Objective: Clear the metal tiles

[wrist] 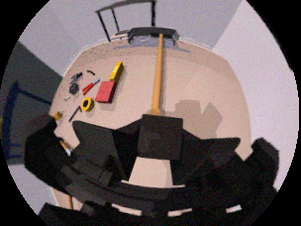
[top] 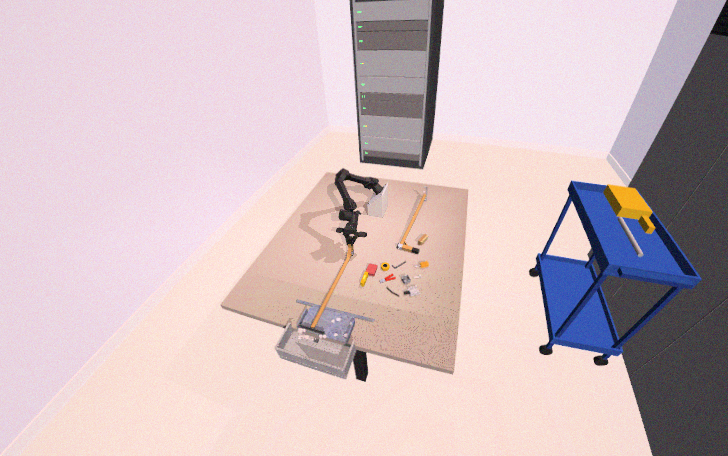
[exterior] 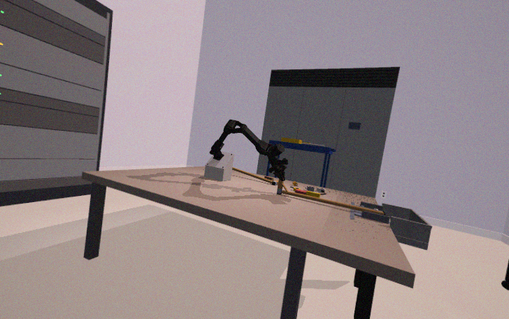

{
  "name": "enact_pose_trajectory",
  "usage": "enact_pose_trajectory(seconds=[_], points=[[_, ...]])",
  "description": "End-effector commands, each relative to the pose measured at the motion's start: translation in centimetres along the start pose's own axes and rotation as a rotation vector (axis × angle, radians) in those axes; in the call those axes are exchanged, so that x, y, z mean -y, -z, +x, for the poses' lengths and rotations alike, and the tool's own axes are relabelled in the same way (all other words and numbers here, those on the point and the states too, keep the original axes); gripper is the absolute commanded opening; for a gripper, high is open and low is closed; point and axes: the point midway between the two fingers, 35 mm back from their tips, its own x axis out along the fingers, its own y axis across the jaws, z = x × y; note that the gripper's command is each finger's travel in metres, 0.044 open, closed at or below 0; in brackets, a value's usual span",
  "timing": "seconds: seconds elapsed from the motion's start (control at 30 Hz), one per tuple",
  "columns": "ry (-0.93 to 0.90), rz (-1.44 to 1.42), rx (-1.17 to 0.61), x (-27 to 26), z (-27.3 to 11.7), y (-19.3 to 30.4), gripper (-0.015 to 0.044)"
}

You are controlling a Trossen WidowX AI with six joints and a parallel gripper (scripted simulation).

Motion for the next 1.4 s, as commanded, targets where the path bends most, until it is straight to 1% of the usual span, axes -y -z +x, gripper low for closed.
enact_pose_trajectory(seconds=[0.0,0.07,0.1,0.8,1.37], points=[[0.001,0.005,0.013,0.2,0.2,-0.9,0.0],[0.001,0.005,0.013,0.2,0.4,-1.1,0.0],[0.0,0.0,0.001,0.0,0.2,-0.3,0.0],[0.0,0.001,0.005,0.0,0.3,-0.5,0.0],[0.0,0.001,0.007,0.0,-0.9,0.8,0.0]])
